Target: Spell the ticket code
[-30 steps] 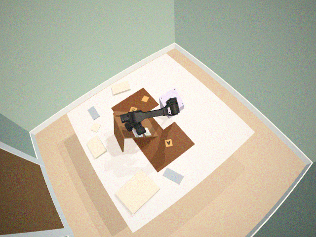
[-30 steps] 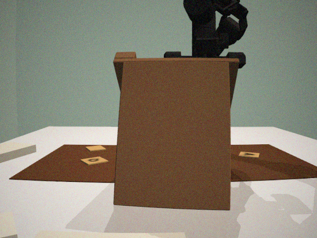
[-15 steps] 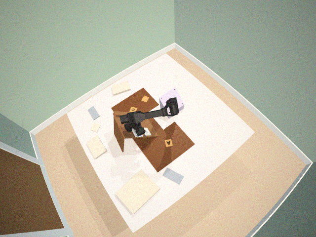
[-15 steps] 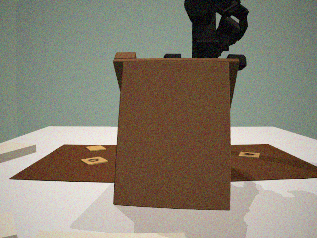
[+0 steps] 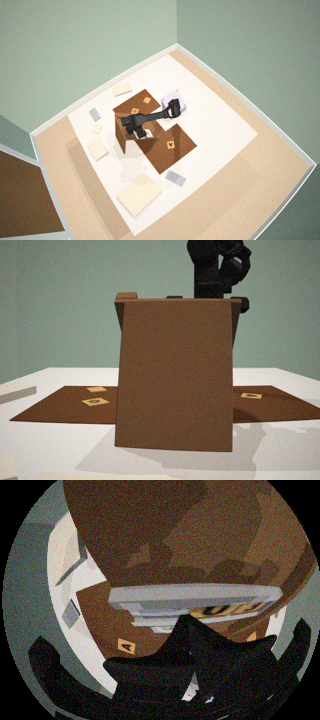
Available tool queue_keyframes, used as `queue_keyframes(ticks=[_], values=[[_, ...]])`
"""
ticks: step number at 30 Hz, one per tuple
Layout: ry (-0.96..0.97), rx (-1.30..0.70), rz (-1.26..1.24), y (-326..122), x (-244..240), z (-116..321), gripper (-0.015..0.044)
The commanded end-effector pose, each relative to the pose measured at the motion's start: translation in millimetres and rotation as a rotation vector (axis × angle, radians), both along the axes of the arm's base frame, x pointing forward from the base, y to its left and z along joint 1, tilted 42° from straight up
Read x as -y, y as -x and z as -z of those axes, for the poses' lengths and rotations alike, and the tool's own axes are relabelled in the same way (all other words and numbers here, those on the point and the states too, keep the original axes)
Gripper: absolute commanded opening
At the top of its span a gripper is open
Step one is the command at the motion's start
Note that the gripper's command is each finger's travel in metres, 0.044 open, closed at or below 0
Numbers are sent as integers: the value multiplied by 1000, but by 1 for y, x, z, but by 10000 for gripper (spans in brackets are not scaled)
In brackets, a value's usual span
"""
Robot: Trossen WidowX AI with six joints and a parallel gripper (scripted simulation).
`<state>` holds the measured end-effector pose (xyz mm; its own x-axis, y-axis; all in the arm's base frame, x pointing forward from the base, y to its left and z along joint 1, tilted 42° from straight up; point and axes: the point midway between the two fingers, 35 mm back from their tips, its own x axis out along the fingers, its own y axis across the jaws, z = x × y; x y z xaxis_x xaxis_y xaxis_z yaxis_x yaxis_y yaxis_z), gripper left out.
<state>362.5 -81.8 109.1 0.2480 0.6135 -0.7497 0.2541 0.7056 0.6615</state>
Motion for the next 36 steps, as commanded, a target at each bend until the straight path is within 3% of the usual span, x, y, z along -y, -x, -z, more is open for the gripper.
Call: queue_keyframes(ticks=[1, 36], values=[[-7, -4, 2, -3, -2, 3, 0], [-6, -4, 2, -3, 3, 9, 0]])
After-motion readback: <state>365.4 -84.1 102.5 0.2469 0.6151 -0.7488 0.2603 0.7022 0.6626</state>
